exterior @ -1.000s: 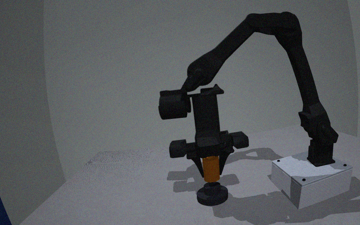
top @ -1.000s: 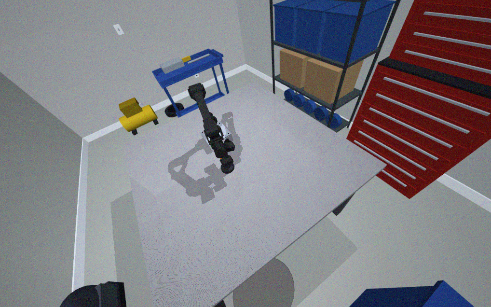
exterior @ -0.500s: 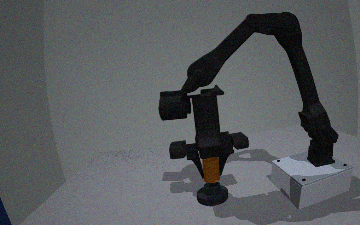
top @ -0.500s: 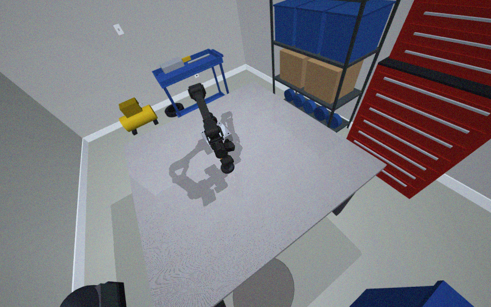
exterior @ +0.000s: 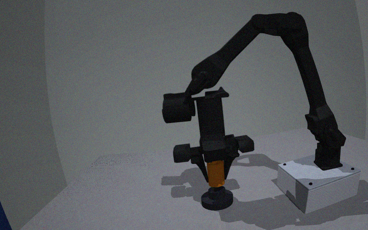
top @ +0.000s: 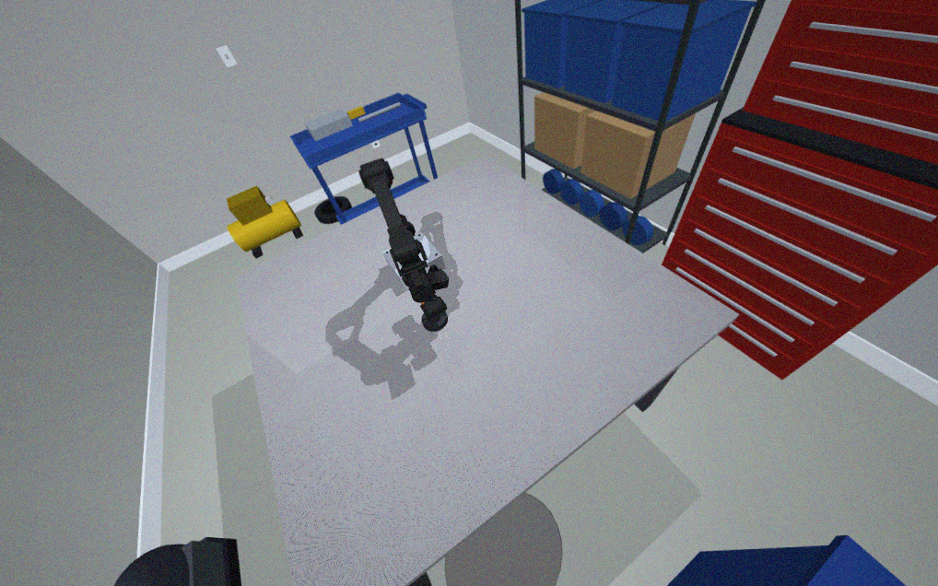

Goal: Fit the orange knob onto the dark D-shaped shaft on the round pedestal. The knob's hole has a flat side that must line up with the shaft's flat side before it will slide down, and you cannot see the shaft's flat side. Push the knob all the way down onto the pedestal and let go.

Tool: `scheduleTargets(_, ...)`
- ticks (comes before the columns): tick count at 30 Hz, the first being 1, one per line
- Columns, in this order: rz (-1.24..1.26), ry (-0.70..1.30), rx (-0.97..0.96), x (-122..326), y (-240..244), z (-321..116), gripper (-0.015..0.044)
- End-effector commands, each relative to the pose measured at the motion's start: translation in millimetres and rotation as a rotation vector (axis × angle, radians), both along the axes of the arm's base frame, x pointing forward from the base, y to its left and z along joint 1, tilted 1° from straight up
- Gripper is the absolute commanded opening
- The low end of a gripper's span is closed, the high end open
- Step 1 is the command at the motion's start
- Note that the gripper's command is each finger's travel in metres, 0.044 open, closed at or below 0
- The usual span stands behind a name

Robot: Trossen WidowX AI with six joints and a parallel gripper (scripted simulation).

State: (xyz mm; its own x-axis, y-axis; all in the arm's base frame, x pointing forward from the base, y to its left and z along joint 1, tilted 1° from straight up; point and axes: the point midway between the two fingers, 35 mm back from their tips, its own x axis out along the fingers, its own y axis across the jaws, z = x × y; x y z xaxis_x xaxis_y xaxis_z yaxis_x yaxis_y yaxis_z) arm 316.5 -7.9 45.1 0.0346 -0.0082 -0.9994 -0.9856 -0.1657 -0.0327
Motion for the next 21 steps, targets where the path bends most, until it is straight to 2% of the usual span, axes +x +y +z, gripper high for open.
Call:
scheduleTargets(1, -0.003, -0.006, 0.002, 1.3, 0.2, -0.1, 0.0000)
scheduleTargets(21, -0.006, -0.006, 0.002, 2.1, -0.4, 7.0, 0.0000)
